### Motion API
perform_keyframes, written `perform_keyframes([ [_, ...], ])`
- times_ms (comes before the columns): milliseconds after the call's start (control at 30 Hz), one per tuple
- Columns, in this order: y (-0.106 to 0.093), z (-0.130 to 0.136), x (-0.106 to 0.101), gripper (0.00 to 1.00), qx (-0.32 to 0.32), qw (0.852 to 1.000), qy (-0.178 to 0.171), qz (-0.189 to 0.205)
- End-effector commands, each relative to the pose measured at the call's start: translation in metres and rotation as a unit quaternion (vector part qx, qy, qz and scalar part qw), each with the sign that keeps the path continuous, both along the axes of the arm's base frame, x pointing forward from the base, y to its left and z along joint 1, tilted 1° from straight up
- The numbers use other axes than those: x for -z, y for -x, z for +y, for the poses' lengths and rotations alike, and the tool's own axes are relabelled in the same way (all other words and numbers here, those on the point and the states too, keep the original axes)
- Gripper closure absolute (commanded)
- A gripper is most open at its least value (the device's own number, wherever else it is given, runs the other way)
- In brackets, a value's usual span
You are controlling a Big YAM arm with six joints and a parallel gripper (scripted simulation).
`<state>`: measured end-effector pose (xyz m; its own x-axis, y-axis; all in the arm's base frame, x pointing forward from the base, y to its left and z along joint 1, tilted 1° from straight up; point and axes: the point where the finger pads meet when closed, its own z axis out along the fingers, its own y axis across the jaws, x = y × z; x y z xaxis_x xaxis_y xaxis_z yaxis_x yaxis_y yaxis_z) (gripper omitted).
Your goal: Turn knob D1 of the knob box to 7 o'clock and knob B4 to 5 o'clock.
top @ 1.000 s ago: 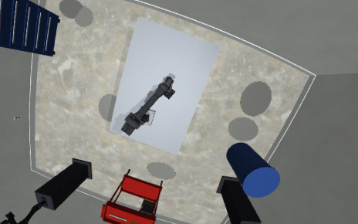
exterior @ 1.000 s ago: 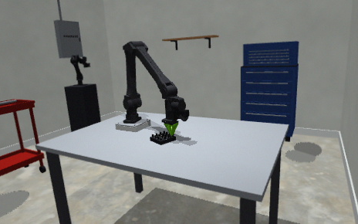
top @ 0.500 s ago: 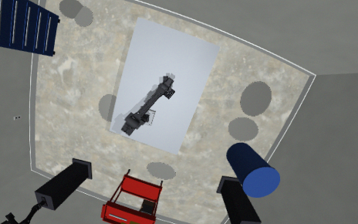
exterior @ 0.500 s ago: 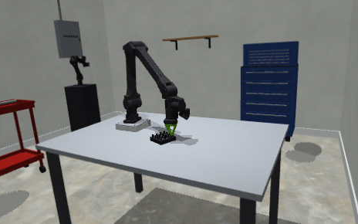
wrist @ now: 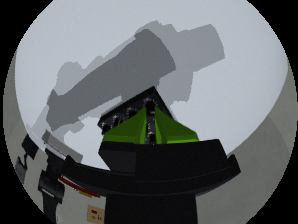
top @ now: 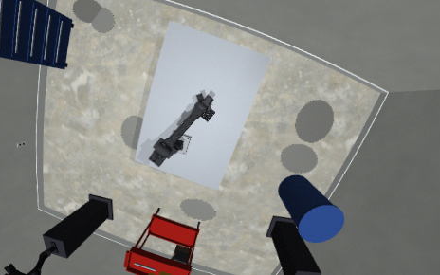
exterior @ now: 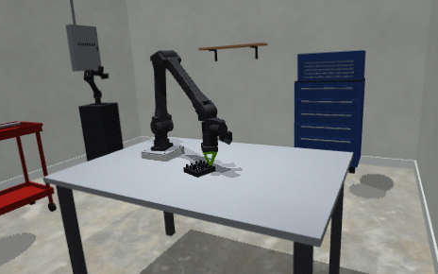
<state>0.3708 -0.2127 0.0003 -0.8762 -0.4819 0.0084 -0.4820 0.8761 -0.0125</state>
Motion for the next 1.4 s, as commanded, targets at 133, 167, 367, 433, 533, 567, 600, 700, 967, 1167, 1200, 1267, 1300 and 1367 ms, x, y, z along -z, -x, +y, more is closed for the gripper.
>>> perform_keyframes([
  [133, -0.0073, -0.0048, -0.0044, 0.91, -0.096, 0.995, 0.002, -0.009],
  [167, -0.0073, -0.0047, -0.0044, 0.91, -0.107, 0.994, 0.002, -0.009],
  [367, -0.0071, -0.0046, -0.0043, 0.91, -0.164, 0.986, 0.003, -0.007],
  [433, -0.0071, -0.0046, -0.0042, 0.91, -0.181, 0.983, 0.003, -0.007],
  [533, -0.007, -0.0046, -0.0042, 0.91, -0.203, 0.979, 0.003, -0.007],
  [567, -0.007, -0.0046, -0.0042, 0.91, -0.21, 0.978, 0.003, -0.006],
  [600, -0.007, -0.0046, -0.0042, 0.91, -0.21, 0.978, 0.003, -0.006],
  [700, -0.0069, -0.0046, -0.0041, 0.91, -0.222, 0.975, 0.003, -0.006],
  [967, -0.0068, -0.0046, -0.0041, 0.91, -0.257, 0.966, 0.003, -0.005],
  [1167, -0.0067, -0.0046, -0.0041, 0.91, -0.269, 0.963, 0.003, -0.005],
  [1200, -0.0067, -0.0046, -0.0041, 0.91, -0.269, 0.963, 0.003, -0.005],
  [1267, -0.0067, -0.0046, -0.004, 0.91, -0.271, 0.962, 0.003, -0.005],
  [1300, -0.0067, -0.0046, -0.004, 0.91, -0.272, 0.962, 0.003, -0.005],
  [1367, -0.0067, -0.0046, -0.004, 0.91, -0.274, 0.962, 0.003, -0.005],
])
